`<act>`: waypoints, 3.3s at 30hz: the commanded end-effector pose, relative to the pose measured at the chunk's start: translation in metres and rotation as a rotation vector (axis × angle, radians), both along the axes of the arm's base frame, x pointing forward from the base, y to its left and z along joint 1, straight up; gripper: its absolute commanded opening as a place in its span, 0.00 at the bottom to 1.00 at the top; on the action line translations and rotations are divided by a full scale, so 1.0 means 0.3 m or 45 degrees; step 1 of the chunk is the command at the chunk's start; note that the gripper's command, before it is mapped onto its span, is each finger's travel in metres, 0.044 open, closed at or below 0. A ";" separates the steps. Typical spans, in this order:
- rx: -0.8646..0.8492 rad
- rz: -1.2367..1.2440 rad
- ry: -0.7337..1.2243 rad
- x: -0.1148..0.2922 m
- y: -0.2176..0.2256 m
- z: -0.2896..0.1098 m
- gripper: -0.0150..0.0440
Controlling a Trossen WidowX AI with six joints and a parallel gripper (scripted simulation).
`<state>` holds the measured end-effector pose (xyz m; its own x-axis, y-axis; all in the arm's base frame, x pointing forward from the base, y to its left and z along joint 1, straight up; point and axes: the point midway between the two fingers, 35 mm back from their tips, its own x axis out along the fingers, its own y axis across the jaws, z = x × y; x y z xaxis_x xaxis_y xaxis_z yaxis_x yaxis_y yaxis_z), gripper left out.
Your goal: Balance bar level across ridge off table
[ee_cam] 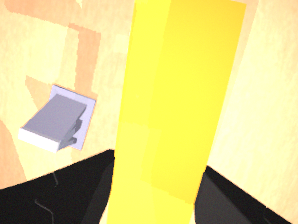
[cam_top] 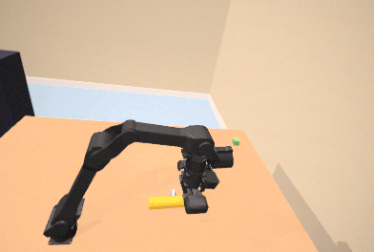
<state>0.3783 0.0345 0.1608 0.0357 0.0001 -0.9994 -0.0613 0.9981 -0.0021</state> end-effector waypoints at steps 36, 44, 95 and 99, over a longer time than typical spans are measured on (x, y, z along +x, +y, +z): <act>0.021 -0.242 0.004 -0.008 0.262 -0.076 0.25; 0.021 -0.243 0.004 -0.008 0.259 -0.119 0.25; 0.021 -0.243 0.004 -0.009 0.257 -0.152 0.25; 0.021 -0.243 0.004 -0.009 0.257 -0.153 0.25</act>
<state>0.3754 0.1109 0.1151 0.0331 0.0058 -0.9994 0.1300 0.9915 0.0100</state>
